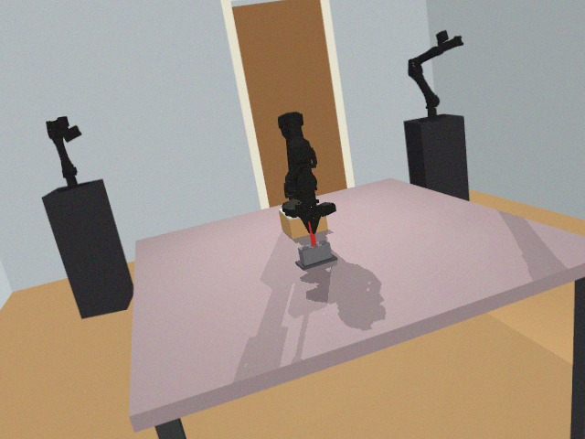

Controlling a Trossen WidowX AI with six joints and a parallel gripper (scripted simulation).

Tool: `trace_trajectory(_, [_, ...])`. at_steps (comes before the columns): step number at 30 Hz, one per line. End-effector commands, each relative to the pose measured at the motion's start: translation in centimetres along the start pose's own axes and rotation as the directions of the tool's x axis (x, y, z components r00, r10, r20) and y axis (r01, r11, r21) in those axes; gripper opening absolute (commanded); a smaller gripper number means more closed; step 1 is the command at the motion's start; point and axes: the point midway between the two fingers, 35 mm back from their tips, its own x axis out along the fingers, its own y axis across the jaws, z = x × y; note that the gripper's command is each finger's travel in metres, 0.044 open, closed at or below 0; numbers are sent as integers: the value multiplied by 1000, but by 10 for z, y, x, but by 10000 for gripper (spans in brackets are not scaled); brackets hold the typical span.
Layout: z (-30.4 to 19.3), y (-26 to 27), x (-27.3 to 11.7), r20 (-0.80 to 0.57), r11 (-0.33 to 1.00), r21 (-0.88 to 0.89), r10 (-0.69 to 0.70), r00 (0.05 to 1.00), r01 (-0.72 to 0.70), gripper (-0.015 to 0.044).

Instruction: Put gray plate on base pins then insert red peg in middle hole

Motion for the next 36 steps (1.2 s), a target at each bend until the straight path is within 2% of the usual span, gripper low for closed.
trace_trajectory(1, [-1, -1, 1, -2, 1000, 0, -2, 1000, 2, 0])
trace_trajectory(29, [0, 0, 1, -1, 1000, 0, -1, 1000, 1, 0])
trace_trajectory(34, [0, 0, 1, -1, 1000, 0, -1, 1000, 1, 131])
trace_trajectory(36, [0, 0, 1, -1, 1000, 0, -1, 1000, 1, 150])
